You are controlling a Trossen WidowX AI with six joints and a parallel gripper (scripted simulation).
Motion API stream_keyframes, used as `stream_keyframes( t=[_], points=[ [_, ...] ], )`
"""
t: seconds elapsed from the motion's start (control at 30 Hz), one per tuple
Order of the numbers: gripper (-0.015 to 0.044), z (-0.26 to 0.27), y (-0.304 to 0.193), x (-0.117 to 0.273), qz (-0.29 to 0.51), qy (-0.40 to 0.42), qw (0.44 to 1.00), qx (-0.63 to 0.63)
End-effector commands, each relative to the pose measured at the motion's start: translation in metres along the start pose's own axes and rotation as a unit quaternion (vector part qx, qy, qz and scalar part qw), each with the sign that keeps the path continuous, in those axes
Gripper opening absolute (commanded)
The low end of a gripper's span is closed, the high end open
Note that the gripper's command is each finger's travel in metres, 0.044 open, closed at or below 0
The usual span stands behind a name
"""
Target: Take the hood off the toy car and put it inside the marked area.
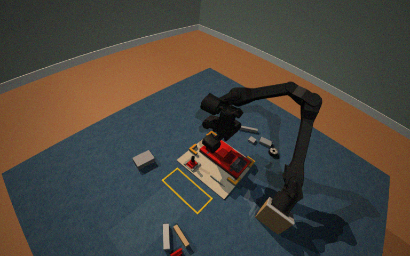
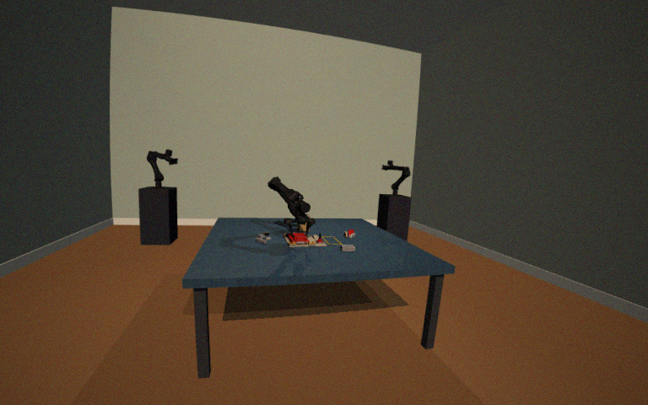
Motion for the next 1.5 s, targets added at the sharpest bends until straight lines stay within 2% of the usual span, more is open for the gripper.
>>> stream_keyframes(
  t=[0.0,0.83,0.97,1.27,1.47],
  points=[
    [0.0440,0.000,-0.001,-0.003,0.001,-0.003,1.000,0.003],
    [0.0440,0.000,-0.001,-0.016,0.001,-0.004,1.000,0.003],
    [0.0335,0.000,0.000,-0.013,0.000,0.000,1.000,0.000],
    [0.0275,0.000,0.000,-0.013,0.000,0.000,1.000,0.000],
    [0.0117,0.000,0.000,-0.011,0.000,0.000,1.000,0.000]
  ],
)
Point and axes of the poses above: the point midway between the two fingers, 35 mm back from their tips, its own x axis back along the fingers, its own z axis across the jaws, y = z × x, the point moved 8 cm from there along x, back along the fingers, and after that the axes turned 5 degrees about -x, right-handed, at the moved point
